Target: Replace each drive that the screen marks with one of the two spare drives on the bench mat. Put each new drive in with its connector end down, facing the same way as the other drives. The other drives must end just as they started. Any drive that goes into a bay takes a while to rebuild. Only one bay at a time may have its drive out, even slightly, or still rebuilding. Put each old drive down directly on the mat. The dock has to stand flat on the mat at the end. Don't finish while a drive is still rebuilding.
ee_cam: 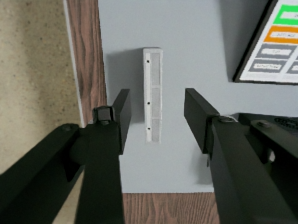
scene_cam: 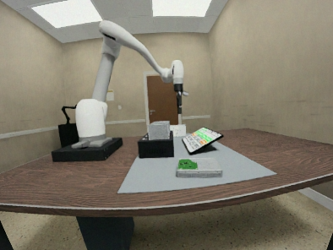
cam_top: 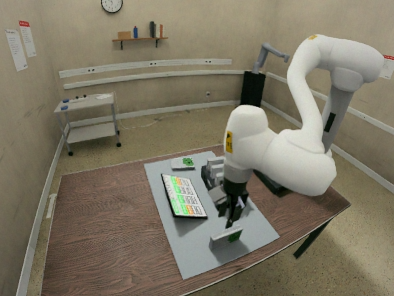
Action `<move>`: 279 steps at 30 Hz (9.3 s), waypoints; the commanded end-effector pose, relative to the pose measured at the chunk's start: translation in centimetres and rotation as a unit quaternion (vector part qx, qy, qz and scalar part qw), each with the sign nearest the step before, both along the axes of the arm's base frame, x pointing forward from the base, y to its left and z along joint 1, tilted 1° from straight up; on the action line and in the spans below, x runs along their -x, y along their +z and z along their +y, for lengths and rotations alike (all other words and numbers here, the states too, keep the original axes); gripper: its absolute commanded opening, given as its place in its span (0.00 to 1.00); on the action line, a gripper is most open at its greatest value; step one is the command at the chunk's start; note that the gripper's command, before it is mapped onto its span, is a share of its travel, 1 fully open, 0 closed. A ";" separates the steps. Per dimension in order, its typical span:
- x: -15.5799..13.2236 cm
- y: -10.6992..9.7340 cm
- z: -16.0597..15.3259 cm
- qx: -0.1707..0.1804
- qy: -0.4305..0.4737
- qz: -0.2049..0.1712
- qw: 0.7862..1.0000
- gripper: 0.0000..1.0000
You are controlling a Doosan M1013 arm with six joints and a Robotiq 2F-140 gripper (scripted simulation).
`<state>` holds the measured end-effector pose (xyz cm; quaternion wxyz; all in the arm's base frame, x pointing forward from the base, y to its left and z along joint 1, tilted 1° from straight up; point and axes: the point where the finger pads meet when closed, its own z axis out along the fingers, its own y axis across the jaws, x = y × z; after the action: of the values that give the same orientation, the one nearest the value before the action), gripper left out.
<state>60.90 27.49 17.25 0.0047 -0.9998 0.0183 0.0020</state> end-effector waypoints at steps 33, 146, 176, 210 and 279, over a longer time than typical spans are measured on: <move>-0.2 -7.0 0.2 0.000 -0.001 -0.001 1.000 0.40; -0.2 -15.1 0.3 0.000 -0.001 -0.001 1.000 0.40; -0.2 -14.9 0.3 0.000 -0.001 -0.001 1.000 0.24; -0.2 -14.7 0.3 0.000 -0.001 -0.001 1.000 0.10; -0.2 -1.7 0.2 0.000 -0.001 -0.001 1.000 0.10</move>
<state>61.09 27.66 14.41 0.0047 -0.9998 0.0196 0.0020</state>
